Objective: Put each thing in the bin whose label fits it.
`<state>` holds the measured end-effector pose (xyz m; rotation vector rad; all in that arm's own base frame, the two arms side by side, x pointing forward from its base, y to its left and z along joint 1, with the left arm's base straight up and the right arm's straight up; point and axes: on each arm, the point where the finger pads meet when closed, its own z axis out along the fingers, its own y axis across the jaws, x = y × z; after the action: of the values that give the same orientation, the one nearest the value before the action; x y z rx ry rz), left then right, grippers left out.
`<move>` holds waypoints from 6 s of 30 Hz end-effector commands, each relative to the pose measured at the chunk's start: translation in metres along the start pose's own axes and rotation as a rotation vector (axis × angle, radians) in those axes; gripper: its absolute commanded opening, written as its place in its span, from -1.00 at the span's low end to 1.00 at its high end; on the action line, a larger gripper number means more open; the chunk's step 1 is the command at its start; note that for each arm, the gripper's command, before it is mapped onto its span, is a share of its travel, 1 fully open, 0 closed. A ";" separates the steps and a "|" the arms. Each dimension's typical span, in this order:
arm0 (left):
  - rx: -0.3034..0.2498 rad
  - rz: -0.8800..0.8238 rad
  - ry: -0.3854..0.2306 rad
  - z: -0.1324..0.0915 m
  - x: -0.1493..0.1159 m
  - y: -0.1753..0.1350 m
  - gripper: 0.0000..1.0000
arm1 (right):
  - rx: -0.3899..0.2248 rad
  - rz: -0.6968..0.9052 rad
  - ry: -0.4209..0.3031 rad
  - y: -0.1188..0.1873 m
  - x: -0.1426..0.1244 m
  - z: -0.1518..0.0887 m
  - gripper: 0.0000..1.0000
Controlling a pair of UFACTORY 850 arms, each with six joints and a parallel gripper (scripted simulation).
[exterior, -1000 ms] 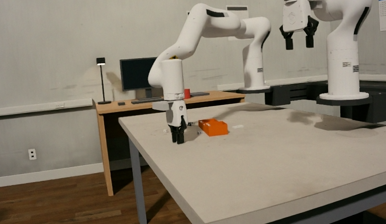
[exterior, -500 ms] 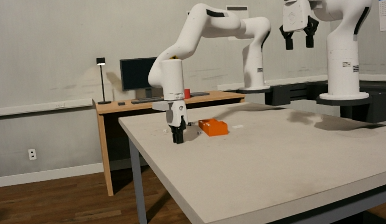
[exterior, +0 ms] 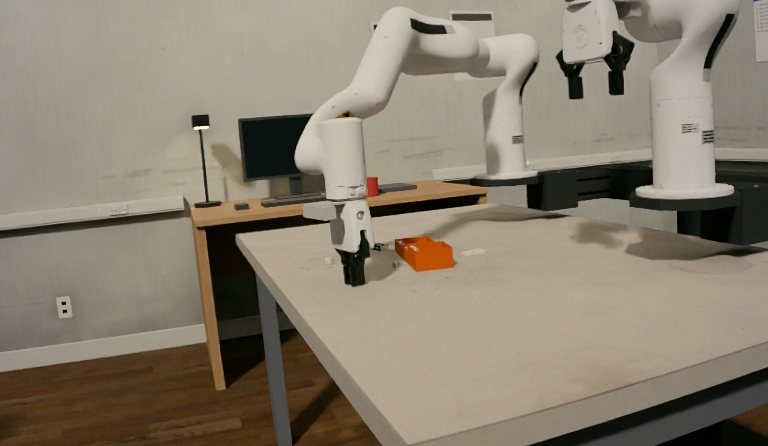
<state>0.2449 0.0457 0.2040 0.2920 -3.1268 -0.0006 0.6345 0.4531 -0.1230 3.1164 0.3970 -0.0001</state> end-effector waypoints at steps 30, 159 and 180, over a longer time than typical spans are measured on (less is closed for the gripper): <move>0.000 0.000 -0.001 0.000 -0.001 0.000 1.00 | 0.001 0.000 0.002 0.000 0.001 -0.061 -0.77; 0.000 0.000 -0.001 0.000 -0.001 0.000 1.00 | 0.000 -1.141 0.002 0.143 -0.276 -0.031 -0.77; 0.000 0.000 -0.001 0.000 -0.001 0.000 1.00 | 0.000 -1.141 0.002 0.144 -0.276 -0.016 -0.77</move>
<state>0.2449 0.0457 0.2040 0.2920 -3.1268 -0.0006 0.4026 0.2447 -0.1078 2.4151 2.0231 -0.0050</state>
